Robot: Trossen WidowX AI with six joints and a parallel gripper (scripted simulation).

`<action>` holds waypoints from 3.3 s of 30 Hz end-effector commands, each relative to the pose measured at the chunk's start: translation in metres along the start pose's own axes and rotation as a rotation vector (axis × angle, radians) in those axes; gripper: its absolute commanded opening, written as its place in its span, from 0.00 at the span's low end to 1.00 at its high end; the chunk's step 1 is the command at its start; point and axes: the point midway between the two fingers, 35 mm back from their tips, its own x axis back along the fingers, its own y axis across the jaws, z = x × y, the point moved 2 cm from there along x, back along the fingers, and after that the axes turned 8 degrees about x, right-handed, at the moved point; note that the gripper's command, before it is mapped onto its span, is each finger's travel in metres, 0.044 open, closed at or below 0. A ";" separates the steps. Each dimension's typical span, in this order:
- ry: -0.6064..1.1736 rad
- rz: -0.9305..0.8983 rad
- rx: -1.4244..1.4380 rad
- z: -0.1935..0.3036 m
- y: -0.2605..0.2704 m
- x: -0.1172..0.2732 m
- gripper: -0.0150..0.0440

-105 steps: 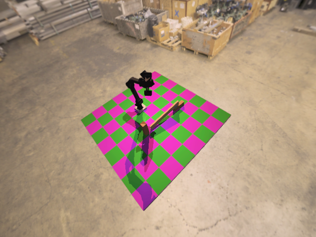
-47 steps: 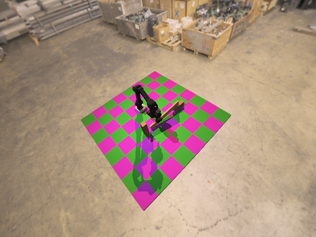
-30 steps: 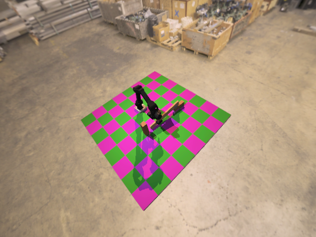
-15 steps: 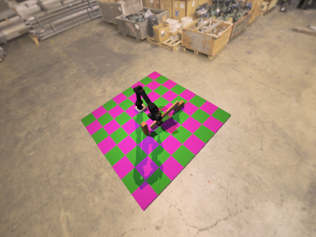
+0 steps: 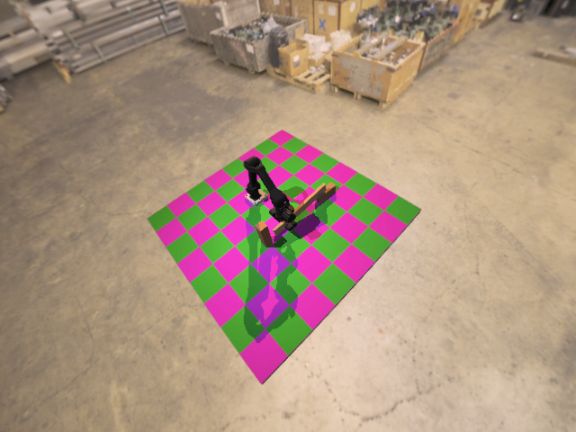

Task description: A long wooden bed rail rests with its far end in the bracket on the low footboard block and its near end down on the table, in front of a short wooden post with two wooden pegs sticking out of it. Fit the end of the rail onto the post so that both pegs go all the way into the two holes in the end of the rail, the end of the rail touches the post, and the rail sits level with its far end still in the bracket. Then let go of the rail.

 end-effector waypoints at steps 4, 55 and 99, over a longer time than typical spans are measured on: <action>-0.005 -0.001 0.000 -0.001 0.001 -0.002 0.64; -0.005 -0.001 0.000 0.000 -0.001 0.012 0.25; -0.005 -0.001 0.000 0.001 -0.003 0.034 0.25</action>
